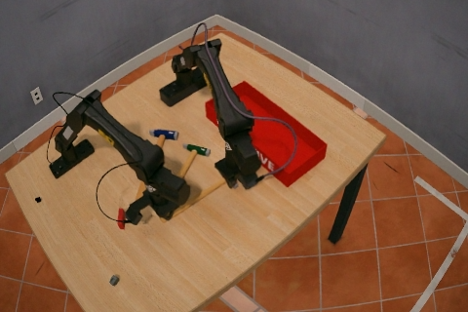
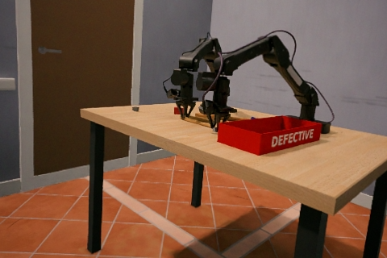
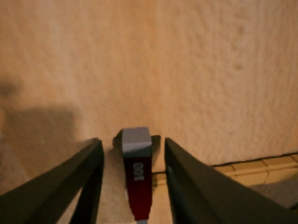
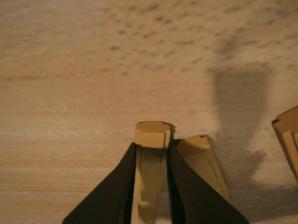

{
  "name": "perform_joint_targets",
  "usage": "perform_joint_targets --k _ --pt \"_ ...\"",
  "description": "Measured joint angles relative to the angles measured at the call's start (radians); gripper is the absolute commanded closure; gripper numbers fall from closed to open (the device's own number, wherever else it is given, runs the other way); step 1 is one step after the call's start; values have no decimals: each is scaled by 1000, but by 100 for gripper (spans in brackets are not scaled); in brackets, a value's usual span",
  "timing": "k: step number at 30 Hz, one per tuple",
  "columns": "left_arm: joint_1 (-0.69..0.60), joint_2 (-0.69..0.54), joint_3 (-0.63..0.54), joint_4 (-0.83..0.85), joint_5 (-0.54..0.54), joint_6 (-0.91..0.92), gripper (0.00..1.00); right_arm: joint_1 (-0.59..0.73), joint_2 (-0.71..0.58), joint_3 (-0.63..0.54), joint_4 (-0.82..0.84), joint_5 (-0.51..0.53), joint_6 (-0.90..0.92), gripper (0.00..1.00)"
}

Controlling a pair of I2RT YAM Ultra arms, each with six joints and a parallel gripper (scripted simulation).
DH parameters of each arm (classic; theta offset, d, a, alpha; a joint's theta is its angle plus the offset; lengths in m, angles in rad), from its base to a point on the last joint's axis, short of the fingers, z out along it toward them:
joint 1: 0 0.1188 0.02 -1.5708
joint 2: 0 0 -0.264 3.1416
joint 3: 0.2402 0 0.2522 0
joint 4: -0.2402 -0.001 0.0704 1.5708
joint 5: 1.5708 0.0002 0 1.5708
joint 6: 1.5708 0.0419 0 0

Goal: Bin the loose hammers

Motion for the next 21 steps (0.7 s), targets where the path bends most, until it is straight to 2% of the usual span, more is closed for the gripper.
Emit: perform_joint_targets --k 4,9,10,21 --pt "0 -10 18 -21 0 0 63 0 0 0 0 0 0 82" --pt "1 -25 47 -49 0 2 6 0 0 0 0 0 0 82" --pt "2 -26 56 -59 1 2 0 0 0 0 0 0 0 82" --pt "10 -38 156 -166 1 4 0 0 0 0 0 0 0 82"
